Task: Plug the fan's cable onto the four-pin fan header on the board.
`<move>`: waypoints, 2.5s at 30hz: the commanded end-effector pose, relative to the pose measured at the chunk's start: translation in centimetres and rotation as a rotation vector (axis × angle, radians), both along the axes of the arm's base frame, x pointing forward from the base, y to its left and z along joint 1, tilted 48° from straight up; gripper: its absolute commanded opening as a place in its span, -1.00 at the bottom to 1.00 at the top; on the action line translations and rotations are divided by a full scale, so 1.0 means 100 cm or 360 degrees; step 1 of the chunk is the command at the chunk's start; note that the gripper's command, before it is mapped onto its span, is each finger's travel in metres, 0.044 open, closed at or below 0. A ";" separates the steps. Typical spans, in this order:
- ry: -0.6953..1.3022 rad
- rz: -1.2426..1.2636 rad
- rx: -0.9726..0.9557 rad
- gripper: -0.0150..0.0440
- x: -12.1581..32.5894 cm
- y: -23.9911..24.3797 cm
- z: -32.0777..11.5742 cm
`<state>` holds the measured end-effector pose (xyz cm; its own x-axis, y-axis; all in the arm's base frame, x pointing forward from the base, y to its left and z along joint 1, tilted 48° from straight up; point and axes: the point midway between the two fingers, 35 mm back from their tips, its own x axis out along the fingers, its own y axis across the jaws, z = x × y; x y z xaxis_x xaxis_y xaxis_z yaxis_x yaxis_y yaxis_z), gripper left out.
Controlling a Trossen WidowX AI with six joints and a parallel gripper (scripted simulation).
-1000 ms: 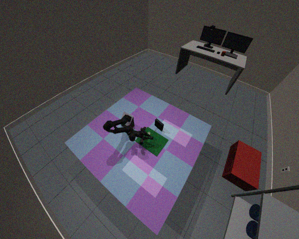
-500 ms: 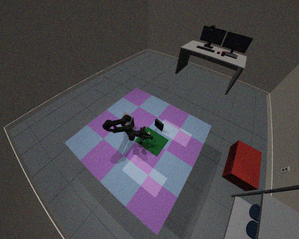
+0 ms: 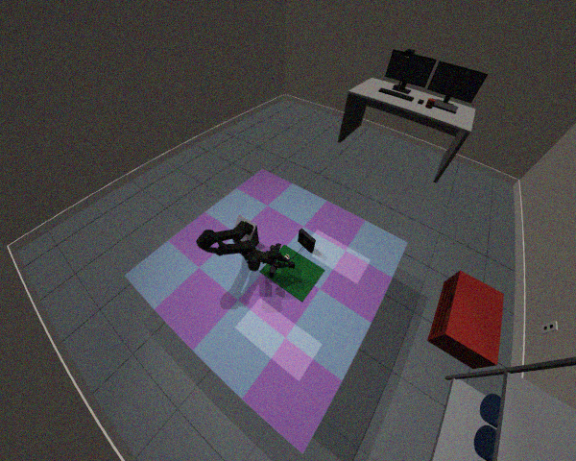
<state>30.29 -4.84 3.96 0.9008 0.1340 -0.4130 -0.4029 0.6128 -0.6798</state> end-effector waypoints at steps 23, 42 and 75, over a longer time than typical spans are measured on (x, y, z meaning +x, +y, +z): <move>0.0004 -0.0001 0.0000 -0.49 -0.006 -0.017 -0.010; 0.0005 -0.0001 -0.0001 -0.49 -0.010 -0.031 -0.019; 0.0007 -0.0001 -0.0001 -0.49 -0.010 -0.051 -0.038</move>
